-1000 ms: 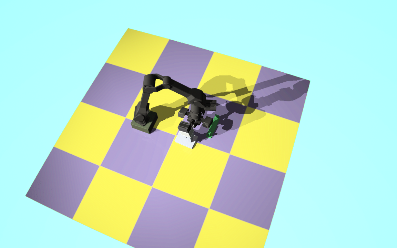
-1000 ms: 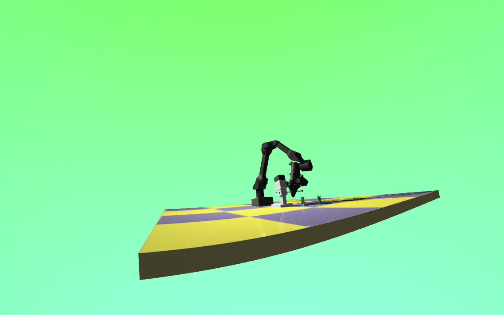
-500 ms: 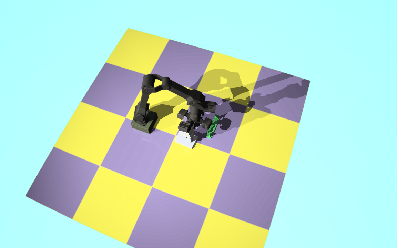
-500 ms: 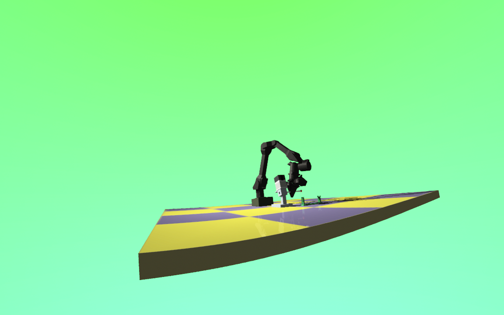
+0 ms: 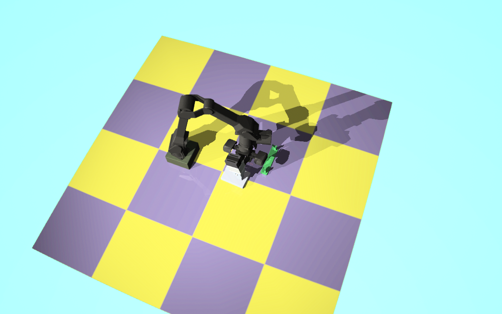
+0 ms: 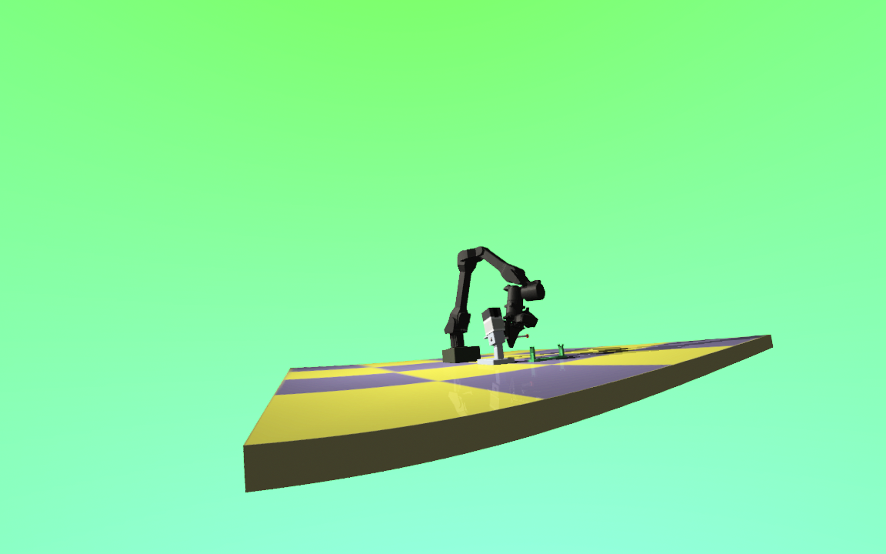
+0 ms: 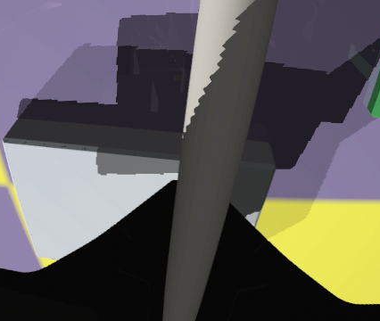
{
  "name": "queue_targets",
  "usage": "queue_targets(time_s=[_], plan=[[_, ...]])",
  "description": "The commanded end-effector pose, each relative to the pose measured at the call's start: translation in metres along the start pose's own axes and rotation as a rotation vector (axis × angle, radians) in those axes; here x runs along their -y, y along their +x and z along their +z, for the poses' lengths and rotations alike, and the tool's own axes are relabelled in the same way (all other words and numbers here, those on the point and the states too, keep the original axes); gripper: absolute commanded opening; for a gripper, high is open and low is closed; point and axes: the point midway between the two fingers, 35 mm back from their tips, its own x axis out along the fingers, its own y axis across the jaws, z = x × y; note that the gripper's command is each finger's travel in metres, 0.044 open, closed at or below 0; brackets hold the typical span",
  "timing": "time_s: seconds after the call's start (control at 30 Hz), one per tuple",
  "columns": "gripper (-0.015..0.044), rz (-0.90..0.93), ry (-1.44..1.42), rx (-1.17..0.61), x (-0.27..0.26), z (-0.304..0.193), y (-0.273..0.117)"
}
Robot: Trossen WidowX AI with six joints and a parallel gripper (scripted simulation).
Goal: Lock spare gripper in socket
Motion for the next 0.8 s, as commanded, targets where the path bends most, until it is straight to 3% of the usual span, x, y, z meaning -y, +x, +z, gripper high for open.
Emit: queue_targets(time_s=[0.0, 0.33, 0.6, 0.77], plan=[[0.0, 0.0, -0.004, -0.004, -0.0008, -0.0032, 0.0014], [0.0, -0.002, -0.004, -0.004, -0.0007, -0.0065, 0.0023], [0.02, -0.001, 0.001, 0.0, -0.0003, -0.0056, 0.0016], [0.02, -0.001, 0.001, 0.0, -0.0003, -0.0053, 0.001]])
